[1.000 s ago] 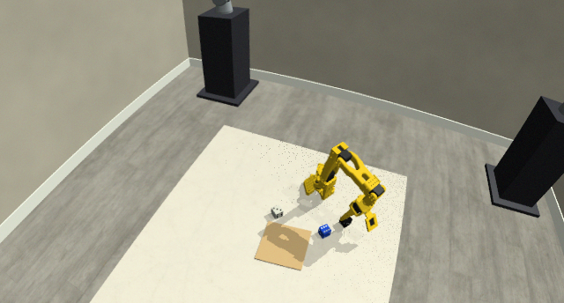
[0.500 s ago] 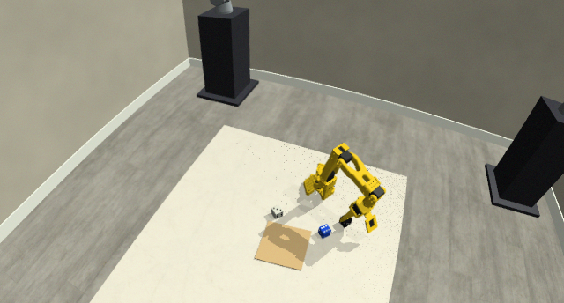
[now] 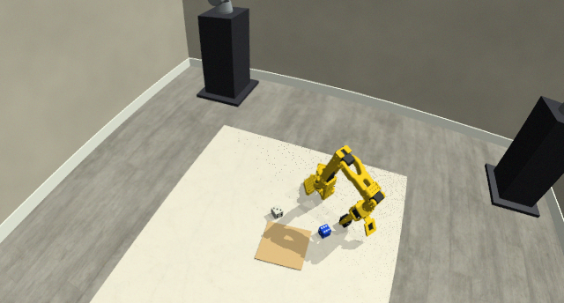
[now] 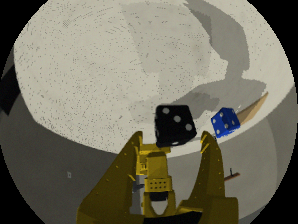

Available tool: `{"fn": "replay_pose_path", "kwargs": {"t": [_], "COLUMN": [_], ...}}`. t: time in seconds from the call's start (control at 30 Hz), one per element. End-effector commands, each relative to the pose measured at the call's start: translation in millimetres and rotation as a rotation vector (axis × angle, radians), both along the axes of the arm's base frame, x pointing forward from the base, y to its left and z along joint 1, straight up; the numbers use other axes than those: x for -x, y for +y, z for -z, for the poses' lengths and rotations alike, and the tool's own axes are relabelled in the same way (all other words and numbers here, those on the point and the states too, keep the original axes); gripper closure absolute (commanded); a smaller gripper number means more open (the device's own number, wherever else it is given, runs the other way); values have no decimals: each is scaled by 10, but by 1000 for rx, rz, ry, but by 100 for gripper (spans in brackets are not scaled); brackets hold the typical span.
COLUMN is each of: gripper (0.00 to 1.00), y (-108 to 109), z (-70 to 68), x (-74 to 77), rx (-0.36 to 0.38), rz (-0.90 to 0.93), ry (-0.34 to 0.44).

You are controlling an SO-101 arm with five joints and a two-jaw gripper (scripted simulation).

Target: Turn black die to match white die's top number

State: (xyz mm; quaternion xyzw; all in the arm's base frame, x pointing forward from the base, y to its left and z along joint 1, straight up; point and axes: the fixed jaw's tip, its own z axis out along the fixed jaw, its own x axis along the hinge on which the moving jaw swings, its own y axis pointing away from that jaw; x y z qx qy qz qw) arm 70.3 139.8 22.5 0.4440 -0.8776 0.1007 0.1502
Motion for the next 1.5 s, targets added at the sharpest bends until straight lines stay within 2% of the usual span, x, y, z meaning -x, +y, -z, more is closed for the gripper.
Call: {"fn": "replay_pose_path", "kwargs": {"t": [0.0,0.77,1.07,1.47], "gripper": [65,66,69,78], "y": [83,79,68,35], "z": [-48,-2,-1,-1], "x": [-39,-43,-59,-104], "rx": [-59,-52,-53,-55], "rz": [-1,-1,0,5], "ry": [-33,-28,-25,-15]}}
